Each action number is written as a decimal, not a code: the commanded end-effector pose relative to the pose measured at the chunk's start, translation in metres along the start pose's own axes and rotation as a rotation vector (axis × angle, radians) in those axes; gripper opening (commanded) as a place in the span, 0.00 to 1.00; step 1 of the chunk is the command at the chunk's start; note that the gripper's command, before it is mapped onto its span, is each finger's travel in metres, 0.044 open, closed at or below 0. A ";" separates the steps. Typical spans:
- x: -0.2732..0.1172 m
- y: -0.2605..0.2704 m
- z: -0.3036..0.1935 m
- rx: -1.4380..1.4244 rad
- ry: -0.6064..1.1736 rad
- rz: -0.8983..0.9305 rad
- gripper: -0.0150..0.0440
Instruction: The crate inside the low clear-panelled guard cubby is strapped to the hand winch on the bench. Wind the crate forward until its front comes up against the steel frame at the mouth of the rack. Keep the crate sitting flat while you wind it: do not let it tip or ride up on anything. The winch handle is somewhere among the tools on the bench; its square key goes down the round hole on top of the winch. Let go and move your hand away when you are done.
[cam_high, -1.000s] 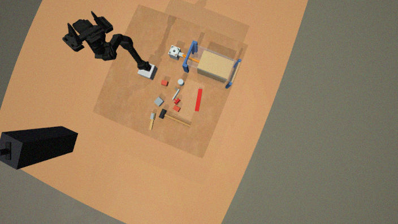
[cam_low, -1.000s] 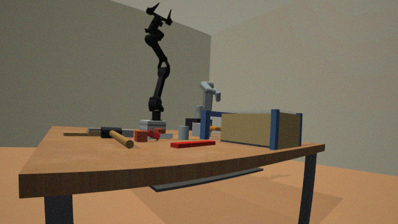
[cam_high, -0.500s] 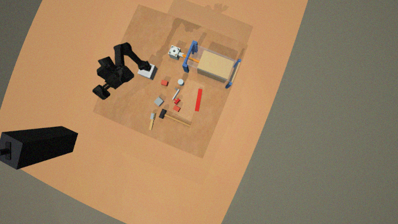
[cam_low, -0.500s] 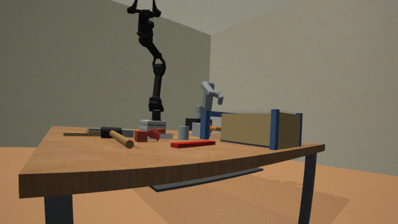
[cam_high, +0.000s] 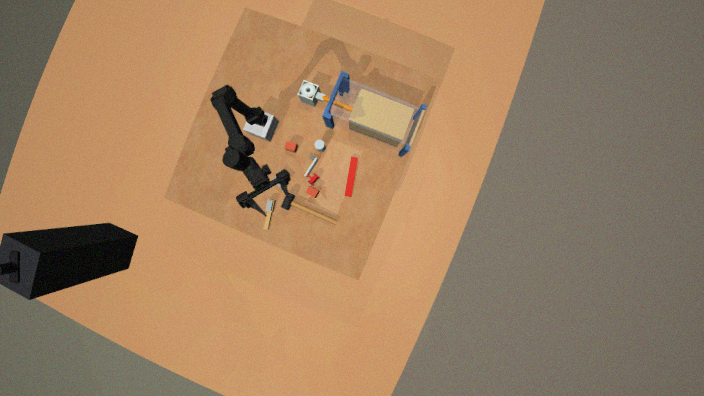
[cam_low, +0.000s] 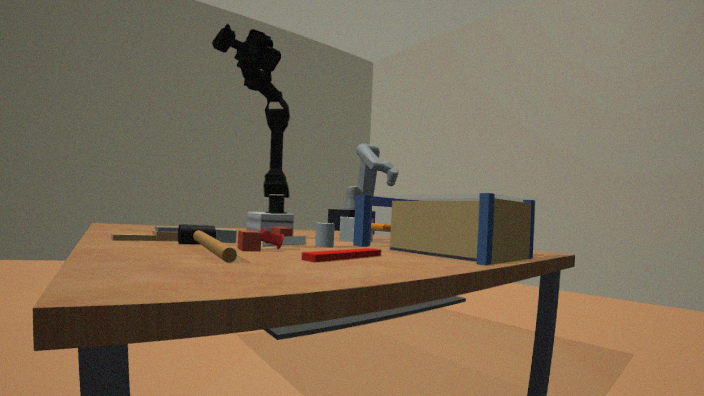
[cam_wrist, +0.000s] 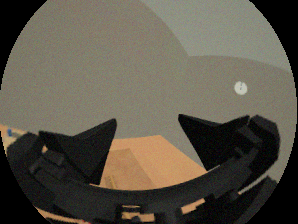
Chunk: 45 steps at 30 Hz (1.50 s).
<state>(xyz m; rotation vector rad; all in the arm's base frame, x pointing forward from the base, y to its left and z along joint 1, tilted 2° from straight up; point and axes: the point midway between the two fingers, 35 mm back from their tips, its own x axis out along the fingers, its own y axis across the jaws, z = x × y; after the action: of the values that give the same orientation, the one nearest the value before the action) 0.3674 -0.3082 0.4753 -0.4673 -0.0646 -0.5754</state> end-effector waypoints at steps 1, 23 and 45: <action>0.012 0.039 -0.057 -0.101 0.170 0.099 1.00; -0.125 0.264 -0.305 -0.932 0.766 1.298 1.00; -0.187 0.305 -0.370 -1.079 0.757 1.660 1.00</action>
<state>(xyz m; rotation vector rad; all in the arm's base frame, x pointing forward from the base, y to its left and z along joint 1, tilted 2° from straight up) 0.3523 -0.1520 -0.0014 -1.0904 1.3002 0.9618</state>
